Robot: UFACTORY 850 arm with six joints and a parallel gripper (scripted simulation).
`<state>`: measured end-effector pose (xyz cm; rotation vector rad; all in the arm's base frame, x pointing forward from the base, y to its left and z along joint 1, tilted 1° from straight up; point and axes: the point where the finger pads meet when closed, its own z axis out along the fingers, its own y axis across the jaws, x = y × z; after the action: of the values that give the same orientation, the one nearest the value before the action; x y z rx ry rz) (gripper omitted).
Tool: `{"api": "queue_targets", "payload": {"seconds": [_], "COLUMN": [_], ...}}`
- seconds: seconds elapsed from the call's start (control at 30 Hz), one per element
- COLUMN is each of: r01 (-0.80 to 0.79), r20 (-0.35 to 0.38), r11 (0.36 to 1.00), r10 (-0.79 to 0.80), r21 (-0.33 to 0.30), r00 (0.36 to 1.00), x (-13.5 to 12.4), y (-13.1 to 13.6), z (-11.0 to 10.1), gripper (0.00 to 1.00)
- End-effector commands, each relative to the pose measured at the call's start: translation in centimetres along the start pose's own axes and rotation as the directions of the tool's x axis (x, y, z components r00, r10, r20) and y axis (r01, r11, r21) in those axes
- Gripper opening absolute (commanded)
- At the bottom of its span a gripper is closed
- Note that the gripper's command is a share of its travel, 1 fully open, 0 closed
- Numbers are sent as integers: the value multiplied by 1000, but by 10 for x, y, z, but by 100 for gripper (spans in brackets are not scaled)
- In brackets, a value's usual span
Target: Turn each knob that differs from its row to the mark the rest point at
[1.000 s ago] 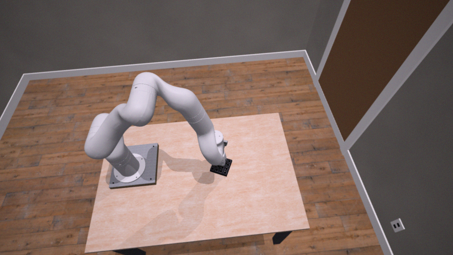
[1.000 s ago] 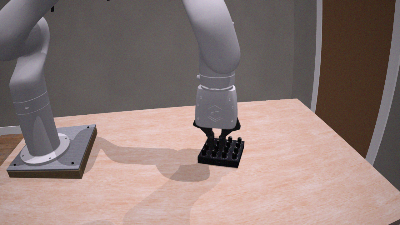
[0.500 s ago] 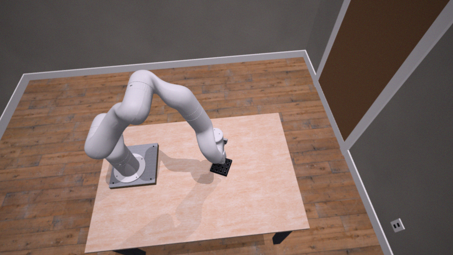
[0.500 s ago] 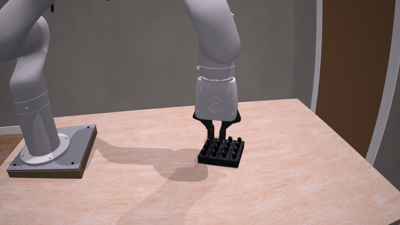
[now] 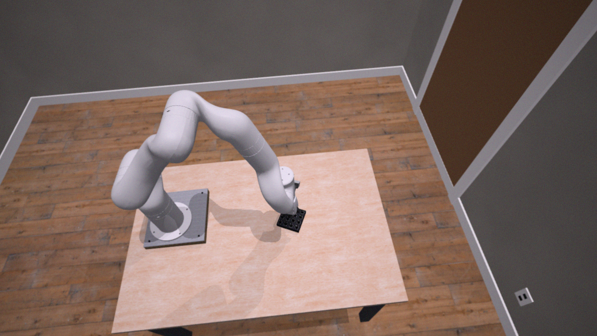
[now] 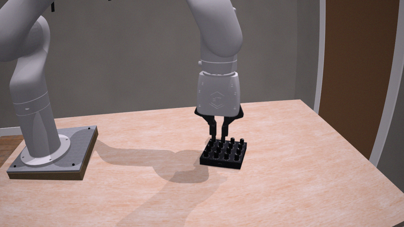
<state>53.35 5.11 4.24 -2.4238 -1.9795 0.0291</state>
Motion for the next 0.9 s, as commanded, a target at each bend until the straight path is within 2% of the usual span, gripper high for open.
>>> {"api": "queue_targets", "payload": {"seconds": [0.0,0.07,0.1,0.4,0.87], "r01": [0,0,0,0,0], "r20": [-1,-1,-1,-1,-1], "r11": [1000,1000,1000,1000,1000], "r10": [0,0,0,0,0], "r21": [-2,-2,-2,-2,-2], "r00": [1000,1000,1000,1000,1000], "x": [0,0,0,0,0], "y": [1,1,1,1,1], "z": [-1,-1,-1,-14,-101], "gripper": [19,19,100,100,100]}}
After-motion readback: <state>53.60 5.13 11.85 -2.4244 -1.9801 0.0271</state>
